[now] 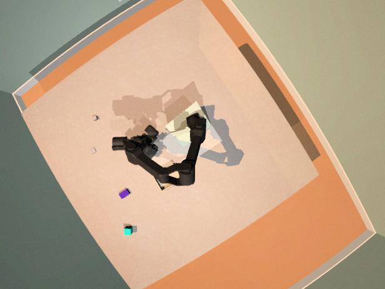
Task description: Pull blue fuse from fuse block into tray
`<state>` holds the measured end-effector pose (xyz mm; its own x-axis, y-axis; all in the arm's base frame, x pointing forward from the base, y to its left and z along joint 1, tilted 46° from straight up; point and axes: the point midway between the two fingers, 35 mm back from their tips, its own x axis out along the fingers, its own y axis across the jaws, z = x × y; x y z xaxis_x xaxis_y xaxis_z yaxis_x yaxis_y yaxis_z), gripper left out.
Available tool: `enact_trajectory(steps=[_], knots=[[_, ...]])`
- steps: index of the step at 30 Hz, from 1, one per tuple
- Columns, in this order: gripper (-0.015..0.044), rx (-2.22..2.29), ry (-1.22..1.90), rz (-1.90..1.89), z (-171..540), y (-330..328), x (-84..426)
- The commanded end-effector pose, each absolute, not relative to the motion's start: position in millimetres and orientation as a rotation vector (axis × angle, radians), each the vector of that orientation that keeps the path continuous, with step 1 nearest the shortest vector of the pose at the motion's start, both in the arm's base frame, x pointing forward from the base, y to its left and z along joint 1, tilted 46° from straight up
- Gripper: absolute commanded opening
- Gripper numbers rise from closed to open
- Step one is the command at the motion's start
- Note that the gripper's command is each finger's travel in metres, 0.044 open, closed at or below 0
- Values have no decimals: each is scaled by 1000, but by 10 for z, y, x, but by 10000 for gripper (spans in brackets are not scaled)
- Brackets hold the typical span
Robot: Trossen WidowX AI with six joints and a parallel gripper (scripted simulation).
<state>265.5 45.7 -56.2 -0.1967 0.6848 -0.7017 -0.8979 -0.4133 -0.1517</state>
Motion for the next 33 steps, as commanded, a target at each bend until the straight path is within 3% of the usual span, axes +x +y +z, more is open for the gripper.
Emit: enact_trajectory(steps=[1,12,22,33], knots=[[67,-857,355,1818,-586,491,2643],[67,-857,354,1818,-615,520,2634],[1,-864,353,1821,-610,508,2641],[0,-864,354,1820,-589,486,2649]])
